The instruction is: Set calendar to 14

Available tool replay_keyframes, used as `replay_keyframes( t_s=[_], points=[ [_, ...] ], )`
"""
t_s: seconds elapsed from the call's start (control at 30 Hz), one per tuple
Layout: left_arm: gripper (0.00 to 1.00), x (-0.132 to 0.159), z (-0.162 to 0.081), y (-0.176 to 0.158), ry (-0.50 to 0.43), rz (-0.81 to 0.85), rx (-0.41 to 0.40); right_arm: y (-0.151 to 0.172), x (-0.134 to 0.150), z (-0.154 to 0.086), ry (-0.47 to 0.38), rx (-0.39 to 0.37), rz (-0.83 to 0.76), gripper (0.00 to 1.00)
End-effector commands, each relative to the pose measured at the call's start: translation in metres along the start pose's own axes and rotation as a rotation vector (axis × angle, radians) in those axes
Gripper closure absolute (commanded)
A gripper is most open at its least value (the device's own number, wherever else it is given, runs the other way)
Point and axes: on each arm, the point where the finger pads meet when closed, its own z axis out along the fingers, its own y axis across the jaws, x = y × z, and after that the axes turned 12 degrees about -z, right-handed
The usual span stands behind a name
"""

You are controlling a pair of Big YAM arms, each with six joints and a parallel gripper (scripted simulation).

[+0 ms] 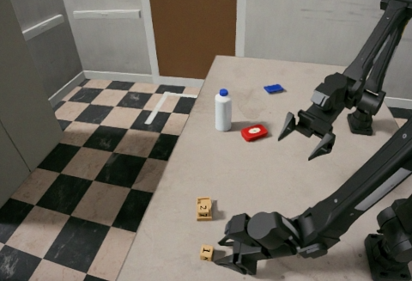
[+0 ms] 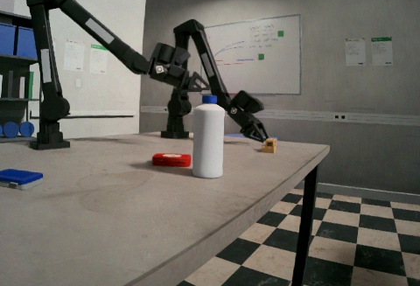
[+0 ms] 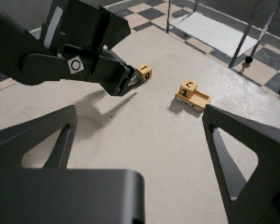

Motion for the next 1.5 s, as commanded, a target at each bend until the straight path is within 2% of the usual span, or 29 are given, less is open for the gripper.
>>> replay_keyframes(
  t_s=[0.0,0.57,0.9,0.93,1.0,1.03,1.1,1.13,1.2,1.23,1.37,1.47],
  points=[
    [0.47,-0.023,0.015,-0.005,-0.053,0.001,0.009,0.002,-0.006,0.0,-0.006,-0.005,-0.006,0.0],
    [0.47,-0.024,0.036,-0.004,-0.054,0.001,0.008,0.002,-0.006,0.0,-0.006,-0.005,-0.006,0.0],
    [0.47,-0.024,0.036,-0.003,-0.054,0.001,0.008,0.002,-0.006,0.0,-0.006,-0.005,-0.006,0.0],
    [0.55,-0.024,0.036,-0.003,-0.054,0.001,0.008,0.002,-0.006,0.0,-0.006,-0.005,-0.006,0.0],
    [0.55,-0.018,0.03,-0.001,-0.039,0.004,0.003,0.002,-0.006,0.0,-0.006,-0.005,-0.006,0.0],
    [0.59,-0.02,0.03,-0.004,-0.053,0.001,0.007,0.002,-0.006,0.0,-0.006,-0.005,-0.006,0.0],
    [0.59,-0.02,0.03,-0.004,-0.053,0.001,0.007,0.002,-0.006,0.0,-0.006,-0.005,-0.006,0.0],
    [0.64,-0.02,0.03,-0.004,-0.053,0.001,0.007,0.002,-0.006,0.0,-0.006,-0.005,-0.006,0.0],
    [0.64,-0.02,0.029,-0.003,-0.053,0.001,0.007,0.002,-0.006,0.0,-0.006,-0.005,-0.006,0.0],
    [0.68,-0.02,0.029,-0.003,-0.053,0.001,0.007,0.002,-0.006,0.0,-0.006,-0.005,-0.006,0.0],
    [0.68,-0.023,0.026,-0.004,-0.062,0.003,0.008,0.002,-0.006,0.0,-0.006,-0.005,-0.006,0.0],
    [0.72,-0.023,0.026,-0.004,-0.062,0.003,0.008,0.002,-0.006,0.0,-0.006,-0.005,-0.006,0.0]
  ],
)
